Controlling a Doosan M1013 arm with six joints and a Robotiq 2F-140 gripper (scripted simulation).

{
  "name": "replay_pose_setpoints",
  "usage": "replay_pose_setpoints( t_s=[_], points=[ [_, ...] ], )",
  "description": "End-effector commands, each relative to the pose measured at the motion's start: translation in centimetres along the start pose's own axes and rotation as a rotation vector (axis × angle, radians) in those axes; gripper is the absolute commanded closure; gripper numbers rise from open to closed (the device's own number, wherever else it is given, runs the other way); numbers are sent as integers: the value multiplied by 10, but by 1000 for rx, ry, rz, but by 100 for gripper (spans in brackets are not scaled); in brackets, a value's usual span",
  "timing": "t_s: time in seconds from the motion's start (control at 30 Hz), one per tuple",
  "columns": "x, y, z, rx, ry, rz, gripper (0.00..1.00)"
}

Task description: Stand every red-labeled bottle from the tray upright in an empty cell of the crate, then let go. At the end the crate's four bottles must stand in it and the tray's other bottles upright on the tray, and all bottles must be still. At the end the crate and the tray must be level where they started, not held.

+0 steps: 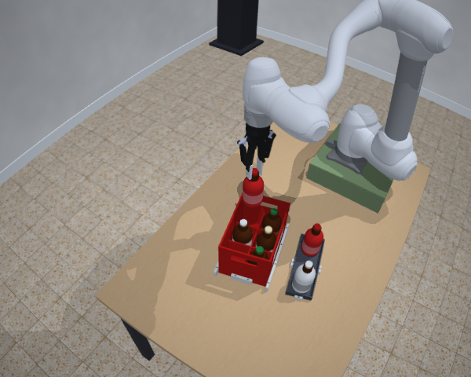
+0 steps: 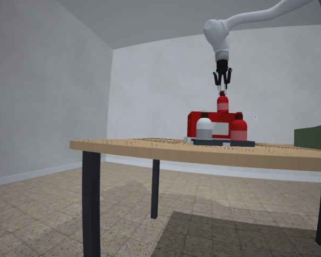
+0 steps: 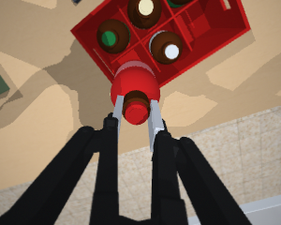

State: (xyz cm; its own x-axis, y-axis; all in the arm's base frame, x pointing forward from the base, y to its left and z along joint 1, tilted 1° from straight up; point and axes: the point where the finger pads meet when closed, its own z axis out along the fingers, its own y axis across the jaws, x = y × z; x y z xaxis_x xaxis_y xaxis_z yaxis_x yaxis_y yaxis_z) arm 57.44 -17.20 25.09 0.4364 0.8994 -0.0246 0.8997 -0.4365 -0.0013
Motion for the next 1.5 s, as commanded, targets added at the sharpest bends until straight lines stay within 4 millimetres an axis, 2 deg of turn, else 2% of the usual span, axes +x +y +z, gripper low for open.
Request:
replay_pose_setpoints(
  t_s=[0.0,0.67,1.47],
  points=[
    [0,0,0,0,0,0,100],
    [0,0,4,0,0,0,100],
    [0,0,28,0,0,0,100]
  ],
)
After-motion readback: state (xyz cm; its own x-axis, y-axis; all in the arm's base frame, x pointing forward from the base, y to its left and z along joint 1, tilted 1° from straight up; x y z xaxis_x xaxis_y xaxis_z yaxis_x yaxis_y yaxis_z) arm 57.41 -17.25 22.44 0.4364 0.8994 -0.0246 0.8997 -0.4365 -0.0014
